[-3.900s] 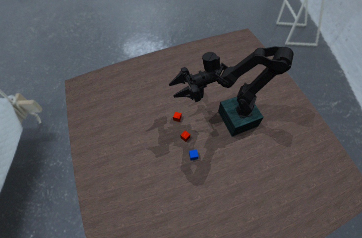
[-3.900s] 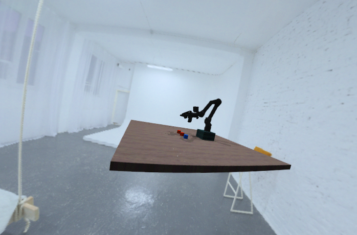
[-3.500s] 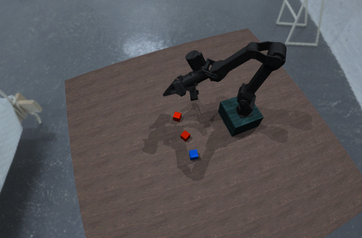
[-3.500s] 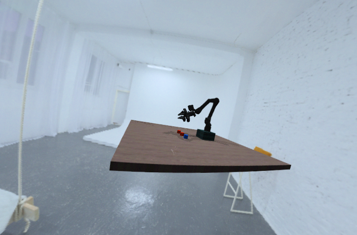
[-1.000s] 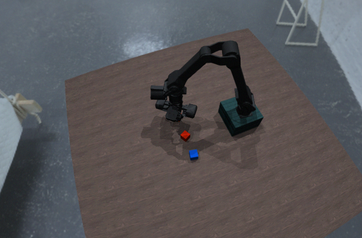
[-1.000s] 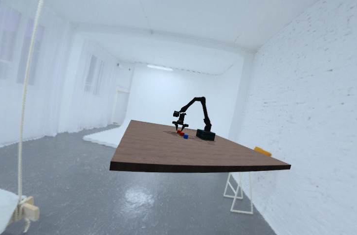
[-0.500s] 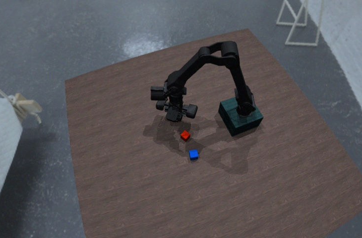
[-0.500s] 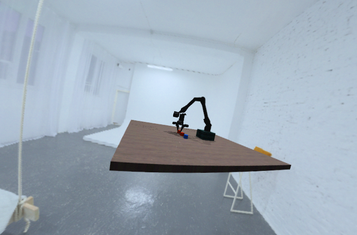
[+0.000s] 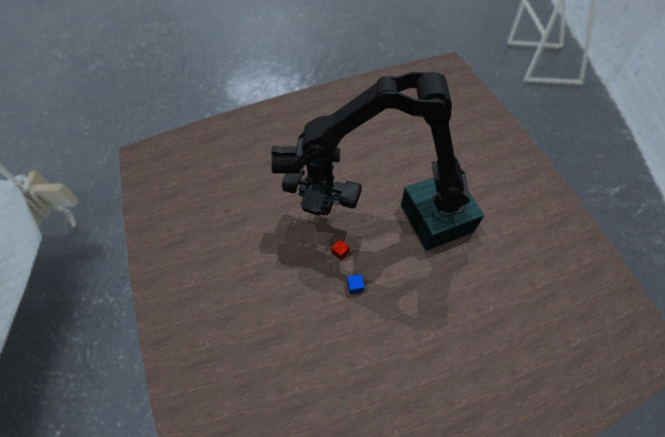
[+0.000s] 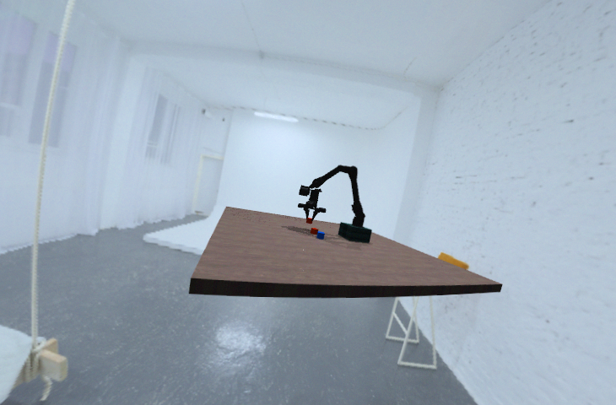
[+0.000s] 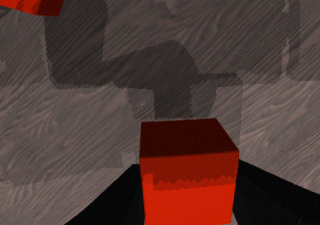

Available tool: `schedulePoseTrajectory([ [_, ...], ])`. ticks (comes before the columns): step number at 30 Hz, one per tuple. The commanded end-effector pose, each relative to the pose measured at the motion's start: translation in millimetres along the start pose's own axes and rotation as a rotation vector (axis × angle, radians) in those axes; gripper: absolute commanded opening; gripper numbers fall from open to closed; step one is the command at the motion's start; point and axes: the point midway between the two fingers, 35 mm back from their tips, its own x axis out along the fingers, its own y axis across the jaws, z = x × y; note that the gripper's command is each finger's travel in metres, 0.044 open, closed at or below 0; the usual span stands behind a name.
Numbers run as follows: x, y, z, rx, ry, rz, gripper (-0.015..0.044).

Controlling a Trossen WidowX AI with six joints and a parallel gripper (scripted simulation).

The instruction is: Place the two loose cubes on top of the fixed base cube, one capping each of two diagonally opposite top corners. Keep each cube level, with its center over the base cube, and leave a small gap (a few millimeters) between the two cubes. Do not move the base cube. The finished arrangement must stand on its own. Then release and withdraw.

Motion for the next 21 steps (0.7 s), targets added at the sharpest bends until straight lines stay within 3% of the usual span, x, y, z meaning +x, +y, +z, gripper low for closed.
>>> schedulePoseTrajectory([
  [1, -14.0, -1.2, -0.1, 0.001, 0.001, -0.009, 0.0105],
  [16, -61.9, 3.5, -1.3, 0.001, 0.001, -0.009, 0.0105],
  [21, -63.0, 5.8, 3.1, 0.007, 0.000, -0.009, 0.0105],
])
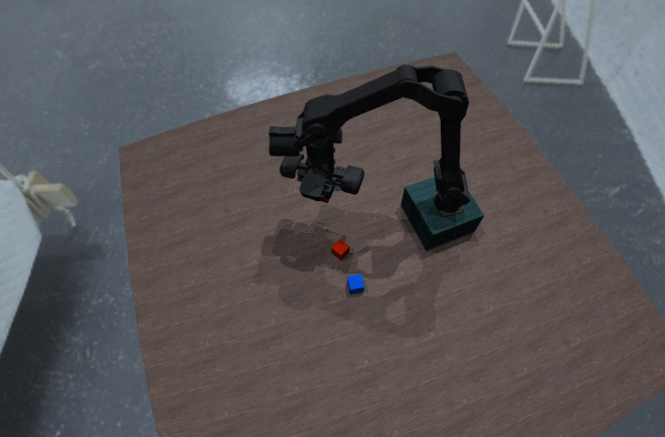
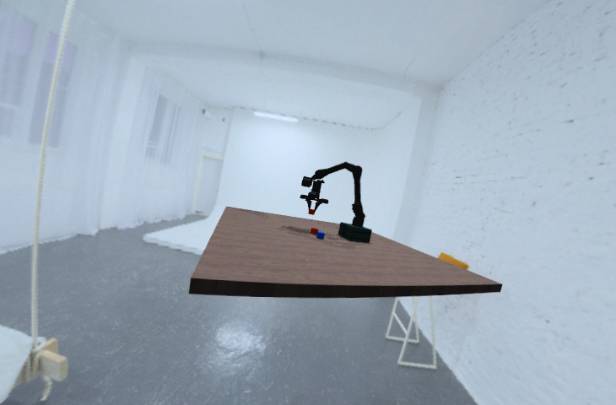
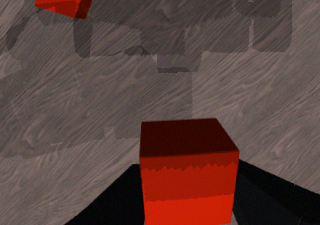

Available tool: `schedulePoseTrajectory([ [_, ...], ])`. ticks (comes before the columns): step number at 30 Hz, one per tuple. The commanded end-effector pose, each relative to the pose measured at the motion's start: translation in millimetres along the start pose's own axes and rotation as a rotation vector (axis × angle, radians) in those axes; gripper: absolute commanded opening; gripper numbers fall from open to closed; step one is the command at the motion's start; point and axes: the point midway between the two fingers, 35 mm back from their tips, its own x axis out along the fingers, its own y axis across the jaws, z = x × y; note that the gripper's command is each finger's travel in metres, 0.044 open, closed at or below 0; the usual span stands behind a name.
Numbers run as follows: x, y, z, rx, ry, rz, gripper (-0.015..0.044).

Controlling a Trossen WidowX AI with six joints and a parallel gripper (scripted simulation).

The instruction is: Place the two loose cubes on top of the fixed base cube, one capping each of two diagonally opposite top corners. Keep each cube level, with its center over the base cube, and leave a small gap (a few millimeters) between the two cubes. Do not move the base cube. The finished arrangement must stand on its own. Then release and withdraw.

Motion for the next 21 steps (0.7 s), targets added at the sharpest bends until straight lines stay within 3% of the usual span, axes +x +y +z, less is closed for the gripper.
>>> schedulePoseTrajectory([
  [1, -1.3, 3.6, 6.3, 0.008, 0.002, -0.002, 0.0105],
  [21, 11.8, 36.5, 62.5, 0.077, -0.005, 0.002, 0.0105],
])
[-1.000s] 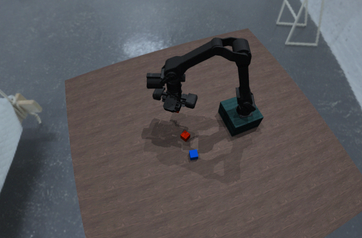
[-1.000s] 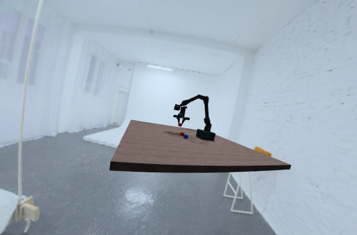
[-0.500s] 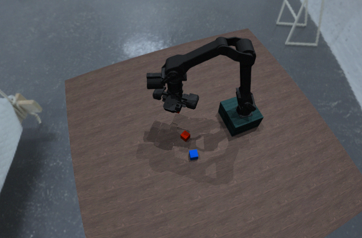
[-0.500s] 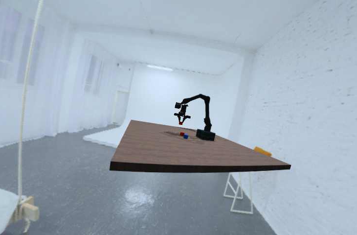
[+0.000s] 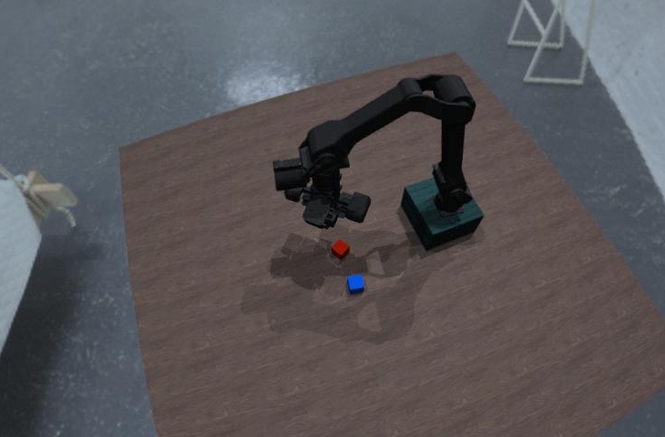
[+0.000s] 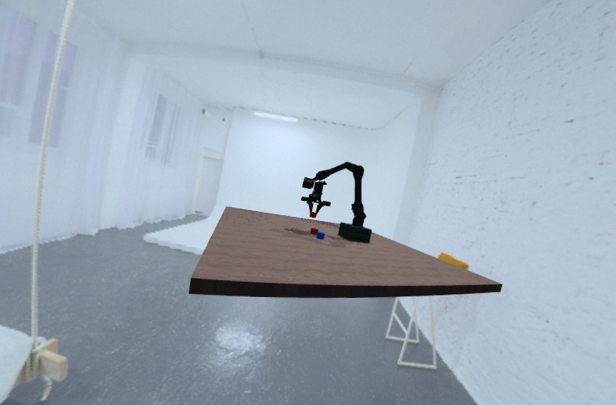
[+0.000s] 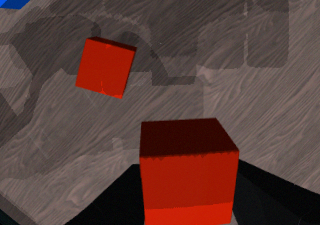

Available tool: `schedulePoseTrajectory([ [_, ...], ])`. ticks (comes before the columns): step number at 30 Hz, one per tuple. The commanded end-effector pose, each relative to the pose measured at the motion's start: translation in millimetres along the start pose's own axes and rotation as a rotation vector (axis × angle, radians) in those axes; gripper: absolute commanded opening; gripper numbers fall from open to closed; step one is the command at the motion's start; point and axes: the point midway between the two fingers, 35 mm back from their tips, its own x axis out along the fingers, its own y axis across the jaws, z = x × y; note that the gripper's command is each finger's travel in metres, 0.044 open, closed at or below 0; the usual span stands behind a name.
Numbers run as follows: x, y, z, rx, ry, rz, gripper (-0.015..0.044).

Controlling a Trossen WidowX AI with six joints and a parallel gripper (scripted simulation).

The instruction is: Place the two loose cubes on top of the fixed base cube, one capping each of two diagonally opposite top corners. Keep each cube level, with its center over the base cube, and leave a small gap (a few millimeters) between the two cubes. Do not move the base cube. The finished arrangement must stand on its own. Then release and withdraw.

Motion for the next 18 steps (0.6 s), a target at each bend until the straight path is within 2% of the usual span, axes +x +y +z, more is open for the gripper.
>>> schedulePoseTrajectory([
  [1, 2.1, 7.8, 9.0, 0.014, -0.002, -0.001, 0.0105],
  [18, 13.1, 47.0, 46.1, 0.073, -0.006, 0.003, 0.0105],
])
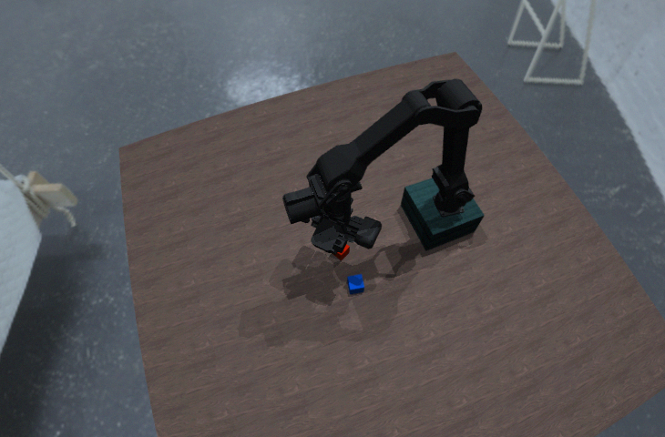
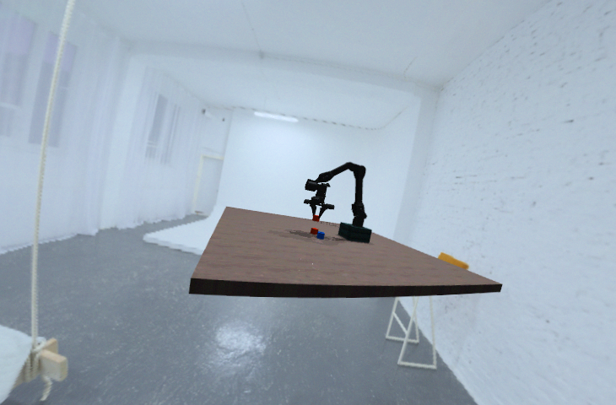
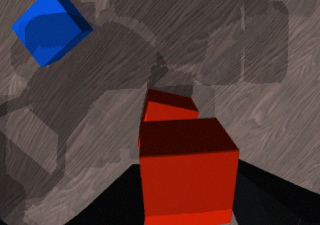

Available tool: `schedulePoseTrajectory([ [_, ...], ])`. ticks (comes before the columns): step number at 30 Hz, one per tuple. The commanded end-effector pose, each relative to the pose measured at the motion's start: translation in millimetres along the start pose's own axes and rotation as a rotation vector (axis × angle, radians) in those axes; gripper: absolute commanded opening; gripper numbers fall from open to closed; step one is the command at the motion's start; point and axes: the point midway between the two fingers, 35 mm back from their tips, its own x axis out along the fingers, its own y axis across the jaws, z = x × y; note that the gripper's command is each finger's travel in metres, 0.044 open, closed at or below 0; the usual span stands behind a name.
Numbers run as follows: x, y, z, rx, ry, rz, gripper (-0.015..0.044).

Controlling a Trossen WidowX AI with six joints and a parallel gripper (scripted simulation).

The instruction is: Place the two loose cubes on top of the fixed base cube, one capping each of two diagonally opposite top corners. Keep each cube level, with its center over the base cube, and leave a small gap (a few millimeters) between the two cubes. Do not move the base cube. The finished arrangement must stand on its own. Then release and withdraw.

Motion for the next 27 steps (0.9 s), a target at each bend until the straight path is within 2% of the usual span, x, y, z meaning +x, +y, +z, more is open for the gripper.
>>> schedulePoseTrajectory([
  [1, 2.1, 9.9, 6.8, 0.014, -0.004, 0.002, 0.0105],
  [27, 18.2, 79.9, 40.4, 0.102, -0.006, 0.009, 0.0105],
])
